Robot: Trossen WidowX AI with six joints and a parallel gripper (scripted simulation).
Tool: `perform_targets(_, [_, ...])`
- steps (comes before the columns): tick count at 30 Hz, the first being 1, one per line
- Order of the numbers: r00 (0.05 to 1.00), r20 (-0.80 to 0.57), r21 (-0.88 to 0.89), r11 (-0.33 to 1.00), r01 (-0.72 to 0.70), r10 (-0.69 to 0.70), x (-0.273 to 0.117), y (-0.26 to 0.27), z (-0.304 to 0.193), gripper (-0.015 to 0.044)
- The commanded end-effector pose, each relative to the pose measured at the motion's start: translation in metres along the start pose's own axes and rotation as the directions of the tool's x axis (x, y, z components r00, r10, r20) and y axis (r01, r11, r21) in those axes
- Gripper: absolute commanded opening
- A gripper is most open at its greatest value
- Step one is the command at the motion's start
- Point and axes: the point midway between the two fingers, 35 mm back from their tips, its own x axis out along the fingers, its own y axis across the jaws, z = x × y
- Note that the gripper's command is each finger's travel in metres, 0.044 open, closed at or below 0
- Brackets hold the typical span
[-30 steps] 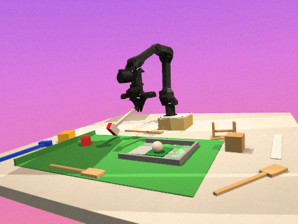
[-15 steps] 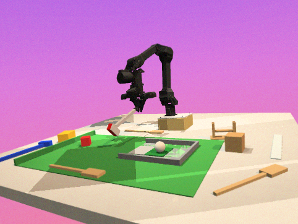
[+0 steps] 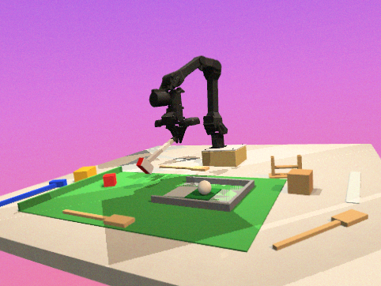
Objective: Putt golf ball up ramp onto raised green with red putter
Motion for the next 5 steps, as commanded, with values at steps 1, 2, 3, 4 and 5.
perform_targets(1, [1.0, 0.003, 0.0, 1.0, 0.001, -0.001, 0.0002, -0.0003, 0.0006, 0.0])
perform_targets(2, [1.0, 0.003, 0.0, 1.0, 0.001, -0.001, 0.0002, -0.0003, 0.0006, 0.0])
perform_targets(3, [1.0, 0.003, 0.0, 1.0, 0.001, -0.001, 0.0002, -0.0003, 0.0006, 0.0])
perform_targets(4, [1.0, 0.003, 0.0, 1.0, 0.001, -0.001, 0.0002, -0.0003, 0.0006, 0.0])
perform_targets(5, [1.0, 0.003, 0.0, 1.0, 0.001, -0.001, 0.0002, -0.0003, 0.0006, 0.0])
